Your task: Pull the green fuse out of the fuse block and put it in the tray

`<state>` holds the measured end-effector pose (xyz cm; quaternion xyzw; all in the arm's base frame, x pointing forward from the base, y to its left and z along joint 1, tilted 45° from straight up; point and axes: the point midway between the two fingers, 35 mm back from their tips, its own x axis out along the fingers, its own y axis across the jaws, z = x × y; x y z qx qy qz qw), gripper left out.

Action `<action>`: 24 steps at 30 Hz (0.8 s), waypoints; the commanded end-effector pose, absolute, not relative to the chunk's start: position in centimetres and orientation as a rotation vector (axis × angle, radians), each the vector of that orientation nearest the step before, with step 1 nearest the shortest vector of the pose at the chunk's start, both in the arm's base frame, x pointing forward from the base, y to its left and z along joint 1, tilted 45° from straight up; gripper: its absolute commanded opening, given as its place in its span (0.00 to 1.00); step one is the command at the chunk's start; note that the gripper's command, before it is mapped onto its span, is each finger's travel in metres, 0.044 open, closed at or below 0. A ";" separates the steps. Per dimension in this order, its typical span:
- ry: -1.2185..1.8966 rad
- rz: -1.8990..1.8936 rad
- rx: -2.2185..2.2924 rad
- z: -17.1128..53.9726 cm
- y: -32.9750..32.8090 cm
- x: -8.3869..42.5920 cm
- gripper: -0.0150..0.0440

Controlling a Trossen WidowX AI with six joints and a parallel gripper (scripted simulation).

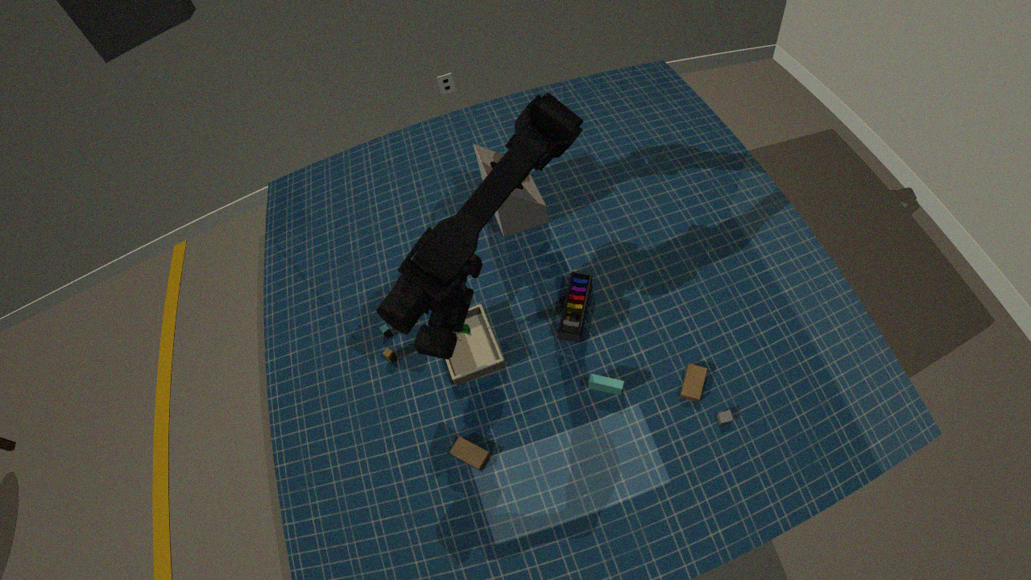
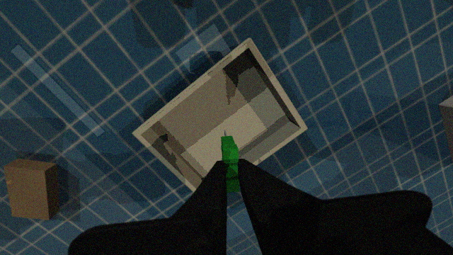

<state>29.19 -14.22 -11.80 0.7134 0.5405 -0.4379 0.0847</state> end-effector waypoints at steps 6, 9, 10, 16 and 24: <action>1.619 -1.310 2.124 -12.9 -13.1 29.2 0.25; 1.619 -1.309 2.124 -13.3 -12.8 29.2 0.25; 1.619 -1.309 2.124 -13.4 -12.7 29.2 0.25; 1.619 -1.309 2.124 -14.1 -12.0 29.2 0.25; 1.618 -1.309 2.117 -14.3 -11.9 29.2 0.34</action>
